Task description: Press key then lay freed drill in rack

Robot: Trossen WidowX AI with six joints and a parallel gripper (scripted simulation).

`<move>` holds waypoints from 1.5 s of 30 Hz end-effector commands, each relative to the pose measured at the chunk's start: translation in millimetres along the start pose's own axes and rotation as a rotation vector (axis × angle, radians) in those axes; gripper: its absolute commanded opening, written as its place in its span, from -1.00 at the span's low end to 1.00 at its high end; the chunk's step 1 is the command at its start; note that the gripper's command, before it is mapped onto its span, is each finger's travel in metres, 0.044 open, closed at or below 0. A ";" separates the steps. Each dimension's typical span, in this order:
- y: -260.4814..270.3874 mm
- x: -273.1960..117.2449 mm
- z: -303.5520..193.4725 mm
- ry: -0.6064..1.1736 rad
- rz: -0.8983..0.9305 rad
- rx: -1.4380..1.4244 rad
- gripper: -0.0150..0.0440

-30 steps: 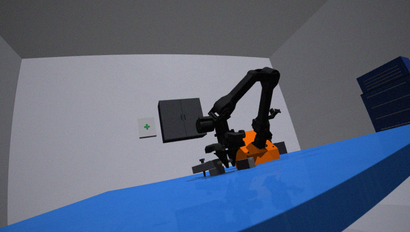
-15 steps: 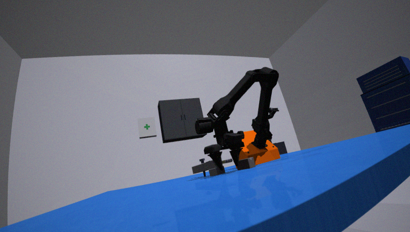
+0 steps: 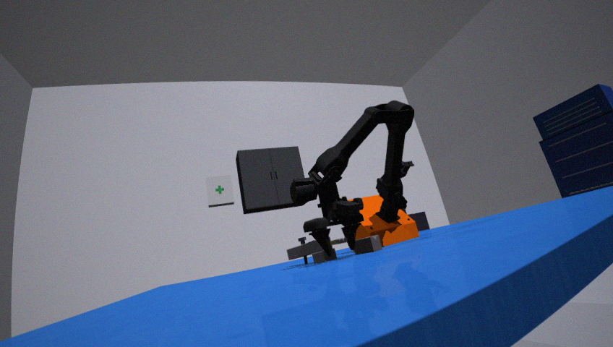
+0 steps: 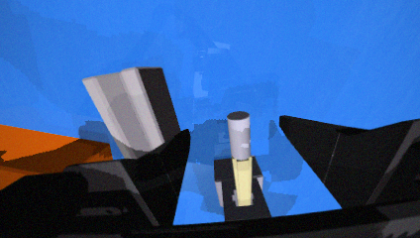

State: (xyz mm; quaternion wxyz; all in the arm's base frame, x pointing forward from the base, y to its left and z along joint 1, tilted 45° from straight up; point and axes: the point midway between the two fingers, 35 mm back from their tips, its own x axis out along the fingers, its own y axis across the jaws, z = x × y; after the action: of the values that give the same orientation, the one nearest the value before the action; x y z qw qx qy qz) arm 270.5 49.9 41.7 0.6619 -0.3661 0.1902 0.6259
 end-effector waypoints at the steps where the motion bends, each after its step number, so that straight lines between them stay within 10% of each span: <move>1: 0.0 -0.1 0.3 0.000 0.000 0.000 0.73; 14: 0.0 -0.1 0.3 0.000 0.000 0.000 -0.42; 45: 1.9 -2.9 15.0 -0.004 -0.001 -0.003 -0.49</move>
State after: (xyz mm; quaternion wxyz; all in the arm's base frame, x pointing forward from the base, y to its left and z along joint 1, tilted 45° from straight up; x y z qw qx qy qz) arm 267.3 55.4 50.5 0.6610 -0.3683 0.1866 0.6266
